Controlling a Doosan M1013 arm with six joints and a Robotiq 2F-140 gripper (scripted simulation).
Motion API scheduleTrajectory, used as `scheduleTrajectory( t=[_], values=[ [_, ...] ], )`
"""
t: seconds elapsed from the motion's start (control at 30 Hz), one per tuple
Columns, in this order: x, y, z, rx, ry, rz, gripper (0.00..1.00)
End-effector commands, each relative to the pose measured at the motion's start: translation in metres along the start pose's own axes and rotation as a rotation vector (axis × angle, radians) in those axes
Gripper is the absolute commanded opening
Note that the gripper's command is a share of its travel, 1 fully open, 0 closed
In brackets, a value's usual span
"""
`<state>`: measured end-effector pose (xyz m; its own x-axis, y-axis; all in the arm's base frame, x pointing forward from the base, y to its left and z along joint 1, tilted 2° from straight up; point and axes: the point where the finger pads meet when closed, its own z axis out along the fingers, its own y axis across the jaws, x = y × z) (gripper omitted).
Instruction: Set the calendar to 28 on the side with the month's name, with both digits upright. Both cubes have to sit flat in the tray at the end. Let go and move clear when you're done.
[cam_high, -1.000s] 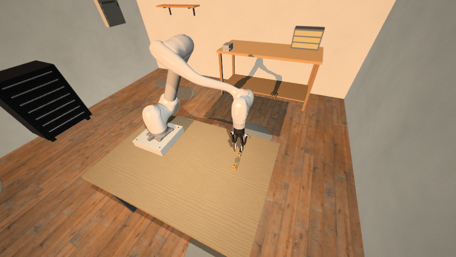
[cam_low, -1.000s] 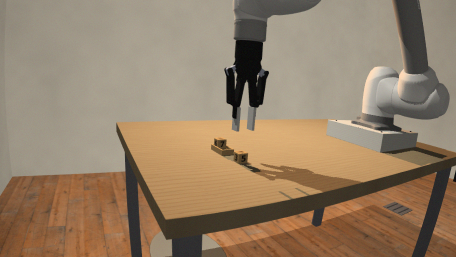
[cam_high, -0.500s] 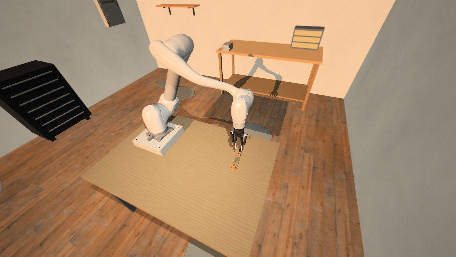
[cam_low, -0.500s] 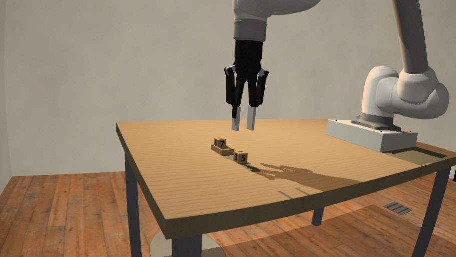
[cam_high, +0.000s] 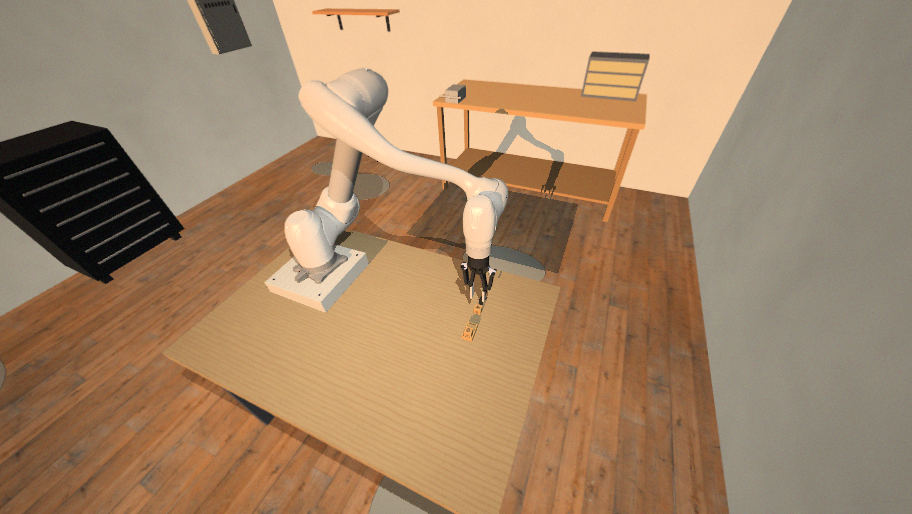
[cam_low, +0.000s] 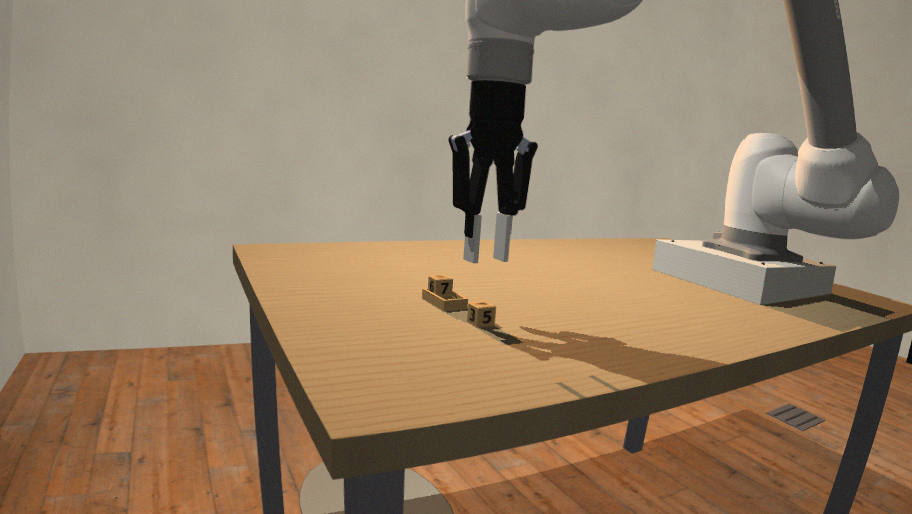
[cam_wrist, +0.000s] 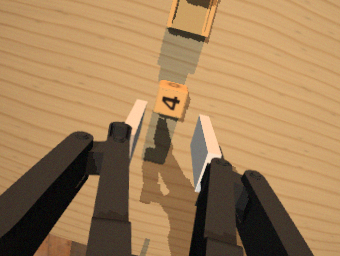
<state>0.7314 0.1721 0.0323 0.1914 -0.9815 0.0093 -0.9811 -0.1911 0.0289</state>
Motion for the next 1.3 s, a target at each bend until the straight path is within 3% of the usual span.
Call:
scheduleTrajectory(
  t=[0.0, 1.27],
  values=[
    [-0.001, 0.0, 0.003, 0.0, 0.002, 0.002, 0.35],
    [-0.001, 0.0, 0.046, 0.0, 0.002, 0.002, 0.35]
  ],
)
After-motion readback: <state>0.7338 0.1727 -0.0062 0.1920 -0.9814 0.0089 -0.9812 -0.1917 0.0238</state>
